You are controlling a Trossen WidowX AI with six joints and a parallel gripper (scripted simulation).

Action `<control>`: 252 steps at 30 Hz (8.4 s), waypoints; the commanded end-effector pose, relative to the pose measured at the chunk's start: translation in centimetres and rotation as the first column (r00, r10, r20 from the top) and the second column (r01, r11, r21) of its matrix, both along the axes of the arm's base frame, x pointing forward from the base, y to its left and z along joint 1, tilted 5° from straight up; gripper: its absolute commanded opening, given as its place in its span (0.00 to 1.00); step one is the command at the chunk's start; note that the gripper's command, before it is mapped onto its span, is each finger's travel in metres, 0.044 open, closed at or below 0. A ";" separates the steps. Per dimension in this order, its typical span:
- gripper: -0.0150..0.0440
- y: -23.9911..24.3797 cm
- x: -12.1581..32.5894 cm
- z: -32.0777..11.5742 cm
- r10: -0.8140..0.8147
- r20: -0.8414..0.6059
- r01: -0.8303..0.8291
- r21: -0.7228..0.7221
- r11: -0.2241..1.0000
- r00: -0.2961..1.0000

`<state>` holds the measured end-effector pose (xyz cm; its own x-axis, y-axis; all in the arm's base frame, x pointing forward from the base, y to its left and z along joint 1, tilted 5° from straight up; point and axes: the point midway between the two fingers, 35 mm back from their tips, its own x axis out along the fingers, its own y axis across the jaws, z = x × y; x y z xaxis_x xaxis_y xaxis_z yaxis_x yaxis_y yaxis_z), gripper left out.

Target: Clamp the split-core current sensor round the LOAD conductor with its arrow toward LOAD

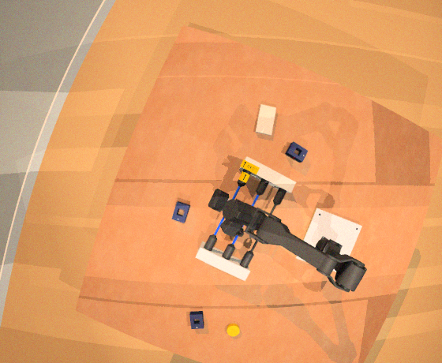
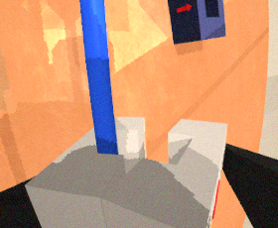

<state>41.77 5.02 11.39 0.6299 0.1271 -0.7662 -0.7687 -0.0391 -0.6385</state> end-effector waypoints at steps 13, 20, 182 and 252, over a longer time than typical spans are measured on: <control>0.25 0.0 0.3 0.4 -0.001 0.017 0.001 0.001 1.000 1.000; 0.25 0.0 0.3 0.4 -0.001 0.017 0.001 0.001 1.000 1.000; 0.25 -0.1 -0.7 -1.4 0.013 -0.646 -0.066 -0.057 0.996 0.763; 0.96 -0.1 -1.1 -1.5 0.014 -0.646 -0.066 -0.057 0.996 0.764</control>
<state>40.69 4.93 9.87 -0.0193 0.0690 -0.9974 -0.9945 -0.1044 0.0120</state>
